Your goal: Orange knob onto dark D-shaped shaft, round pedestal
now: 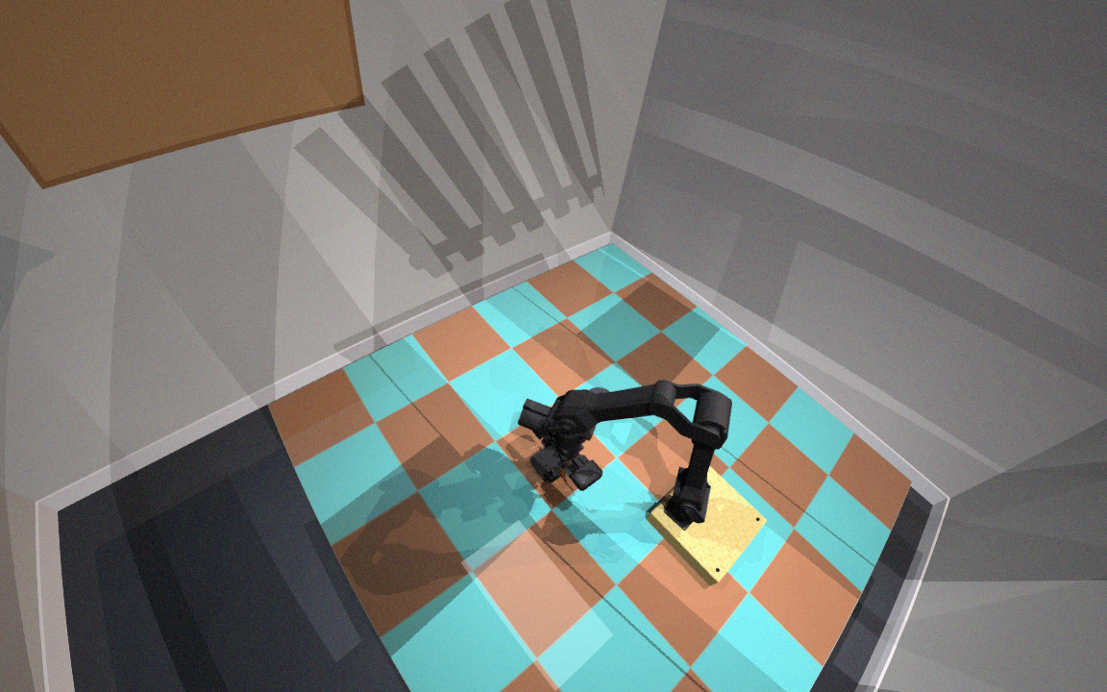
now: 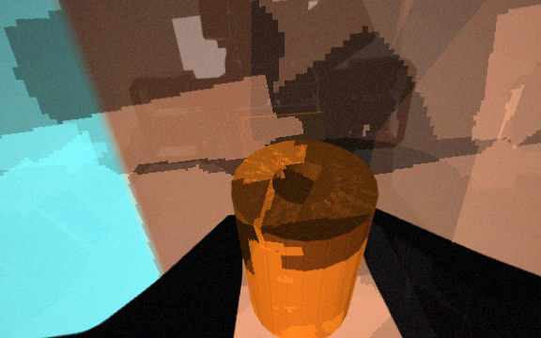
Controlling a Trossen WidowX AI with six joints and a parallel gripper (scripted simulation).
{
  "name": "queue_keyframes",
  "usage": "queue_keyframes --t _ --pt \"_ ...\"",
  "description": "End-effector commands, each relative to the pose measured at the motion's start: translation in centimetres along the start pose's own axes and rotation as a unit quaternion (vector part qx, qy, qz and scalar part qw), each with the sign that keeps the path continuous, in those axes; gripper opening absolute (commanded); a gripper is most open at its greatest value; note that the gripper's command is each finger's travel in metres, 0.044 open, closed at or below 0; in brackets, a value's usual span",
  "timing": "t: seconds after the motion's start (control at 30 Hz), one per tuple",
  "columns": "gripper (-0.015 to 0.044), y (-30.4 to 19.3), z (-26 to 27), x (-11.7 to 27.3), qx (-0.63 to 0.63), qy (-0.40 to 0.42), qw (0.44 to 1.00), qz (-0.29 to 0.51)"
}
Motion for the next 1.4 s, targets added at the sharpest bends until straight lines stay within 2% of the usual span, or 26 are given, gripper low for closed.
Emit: queue_keyframes --t 0.0,0.7,1.37 --pt "0.0179 -1.1 0.2 0.2 0.001 -0.005 0.999 -0.034" --pt "0.0179 -6.9 0.6 -0.3 0.001 -0.019 0.978 -0.208" --pt "0.0179 -12.0 1.0 -2.6 0.001 -0.032 0.929 -0.369"
Point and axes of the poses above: the point midway between the two fingers, 35 mm back from their tips, its own x axis back along the fingers, its own z axis across the jaws, y = z × x, the point moved 10 cm from there along x, back along the fingers, and after that the axes turned 5 degrees about x, right-handed, at the moved point
